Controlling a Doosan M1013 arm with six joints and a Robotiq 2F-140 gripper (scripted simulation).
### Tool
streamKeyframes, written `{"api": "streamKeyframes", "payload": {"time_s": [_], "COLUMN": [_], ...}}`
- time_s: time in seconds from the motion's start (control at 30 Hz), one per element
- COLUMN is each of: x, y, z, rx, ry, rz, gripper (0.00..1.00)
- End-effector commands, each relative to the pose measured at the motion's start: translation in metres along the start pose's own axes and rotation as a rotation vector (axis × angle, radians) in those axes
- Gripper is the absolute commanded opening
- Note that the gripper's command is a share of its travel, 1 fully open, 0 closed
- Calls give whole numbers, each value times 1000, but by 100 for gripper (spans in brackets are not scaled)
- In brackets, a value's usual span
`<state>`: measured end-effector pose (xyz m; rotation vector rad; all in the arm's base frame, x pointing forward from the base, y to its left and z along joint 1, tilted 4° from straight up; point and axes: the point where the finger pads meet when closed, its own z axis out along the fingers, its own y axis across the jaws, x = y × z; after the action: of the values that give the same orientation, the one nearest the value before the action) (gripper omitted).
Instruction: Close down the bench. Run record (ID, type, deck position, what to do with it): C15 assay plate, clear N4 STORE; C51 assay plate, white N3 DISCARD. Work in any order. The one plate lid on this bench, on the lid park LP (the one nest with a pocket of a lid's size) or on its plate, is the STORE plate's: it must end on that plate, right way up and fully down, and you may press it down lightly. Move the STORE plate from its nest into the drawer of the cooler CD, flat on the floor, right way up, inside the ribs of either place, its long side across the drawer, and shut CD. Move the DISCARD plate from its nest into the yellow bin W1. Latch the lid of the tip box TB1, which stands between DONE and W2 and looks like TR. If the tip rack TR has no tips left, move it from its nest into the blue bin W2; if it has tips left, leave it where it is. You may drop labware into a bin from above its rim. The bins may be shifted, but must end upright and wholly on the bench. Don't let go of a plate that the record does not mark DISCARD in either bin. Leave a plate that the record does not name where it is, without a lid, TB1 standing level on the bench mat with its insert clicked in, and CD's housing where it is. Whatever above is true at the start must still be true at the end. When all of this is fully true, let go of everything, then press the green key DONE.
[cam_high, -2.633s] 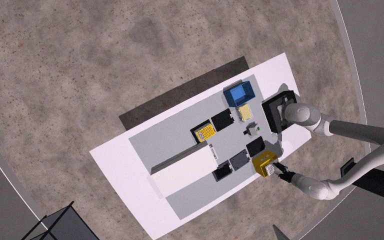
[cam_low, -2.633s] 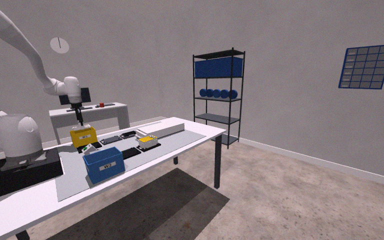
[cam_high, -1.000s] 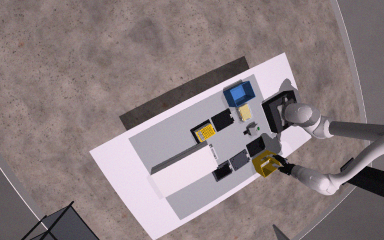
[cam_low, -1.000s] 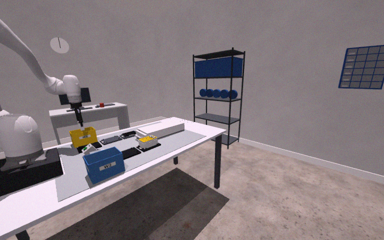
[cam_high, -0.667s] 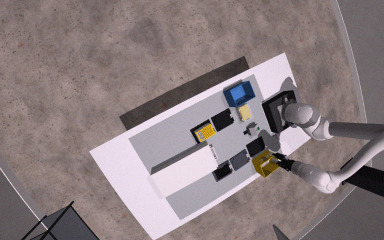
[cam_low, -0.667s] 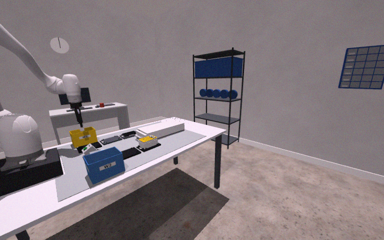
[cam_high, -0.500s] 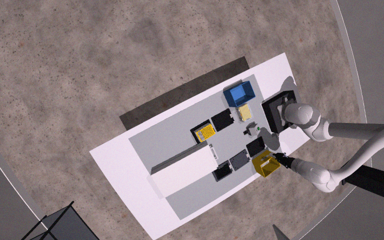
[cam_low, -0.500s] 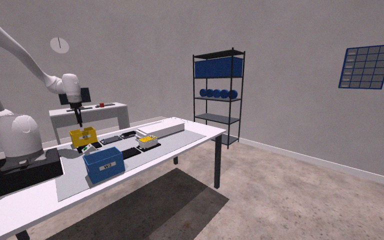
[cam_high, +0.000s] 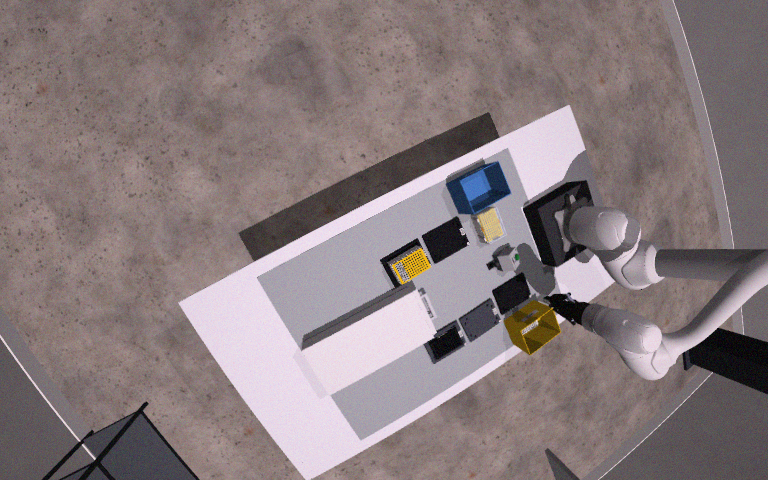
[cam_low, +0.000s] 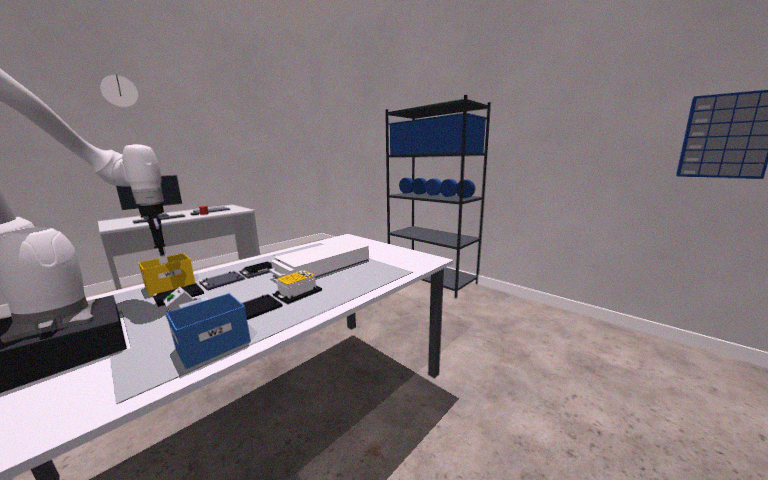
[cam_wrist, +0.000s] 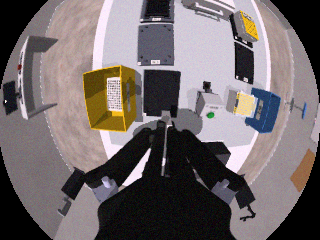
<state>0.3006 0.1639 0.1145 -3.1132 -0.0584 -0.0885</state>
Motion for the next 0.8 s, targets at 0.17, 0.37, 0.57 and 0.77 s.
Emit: {"api": "streamKeyframes", "payload": {"time_s": [0.17,0.37,0.57,0.77], "x": [-4,-7,-10,-12], "y": [30,53,77,93], "z": [-4,-8,-11,-13], "rx": [2,2,2,2], "ry": [-1,-1,-1,-1], "rz": [-1,-1,-1,-1], "gripper": [0,0,0,0]}}
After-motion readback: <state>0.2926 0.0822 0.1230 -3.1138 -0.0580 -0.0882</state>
